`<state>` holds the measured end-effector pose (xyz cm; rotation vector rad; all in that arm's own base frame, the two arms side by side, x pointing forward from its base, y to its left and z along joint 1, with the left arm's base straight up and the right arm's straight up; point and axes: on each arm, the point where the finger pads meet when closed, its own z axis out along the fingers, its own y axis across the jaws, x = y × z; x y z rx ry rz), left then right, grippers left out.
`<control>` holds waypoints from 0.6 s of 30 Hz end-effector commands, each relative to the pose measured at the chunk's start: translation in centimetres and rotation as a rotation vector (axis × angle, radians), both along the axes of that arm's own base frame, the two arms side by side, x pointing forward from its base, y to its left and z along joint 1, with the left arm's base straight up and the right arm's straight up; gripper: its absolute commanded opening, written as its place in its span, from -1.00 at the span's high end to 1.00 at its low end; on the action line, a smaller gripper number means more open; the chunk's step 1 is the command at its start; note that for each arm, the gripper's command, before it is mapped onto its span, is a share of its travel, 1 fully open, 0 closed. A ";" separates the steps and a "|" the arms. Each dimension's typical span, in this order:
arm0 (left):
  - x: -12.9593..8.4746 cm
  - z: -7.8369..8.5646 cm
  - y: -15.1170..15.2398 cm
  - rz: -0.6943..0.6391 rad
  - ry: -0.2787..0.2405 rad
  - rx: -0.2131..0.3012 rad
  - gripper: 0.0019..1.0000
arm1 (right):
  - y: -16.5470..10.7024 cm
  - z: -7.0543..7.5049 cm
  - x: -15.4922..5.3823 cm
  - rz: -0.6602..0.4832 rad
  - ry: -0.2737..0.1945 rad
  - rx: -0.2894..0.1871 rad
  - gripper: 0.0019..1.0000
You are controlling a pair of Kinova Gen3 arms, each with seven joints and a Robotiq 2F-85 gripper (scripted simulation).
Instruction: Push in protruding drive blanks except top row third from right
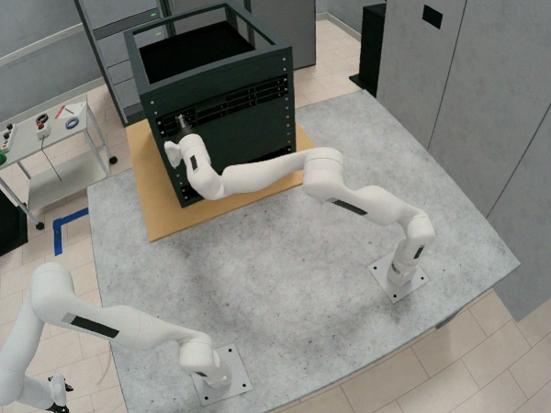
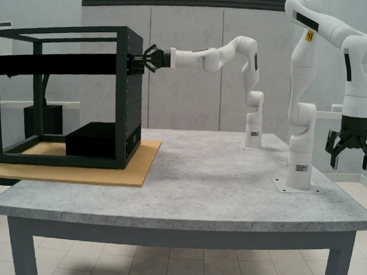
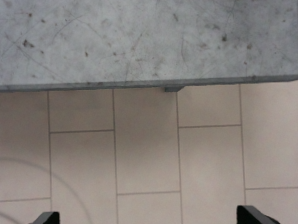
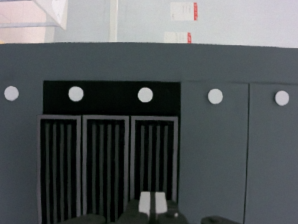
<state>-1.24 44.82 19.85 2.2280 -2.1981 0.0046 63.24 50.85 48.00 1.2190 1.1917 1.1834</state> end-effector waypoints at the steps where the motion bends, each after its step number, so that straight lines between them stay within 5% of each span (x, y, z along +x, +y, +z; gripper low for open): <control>1: 0.0 0.2 0.2 0.014 -0.006 0.011 -1.00 | 0.1 0.0 0.1 0.002 0.003 -0.001 0.80; 18: 0.0 0.2 0.2 0.014 -0.006 0.011 -1.00 | 0.1 0.0 0.1 0.002 0.003 -0.001 0.80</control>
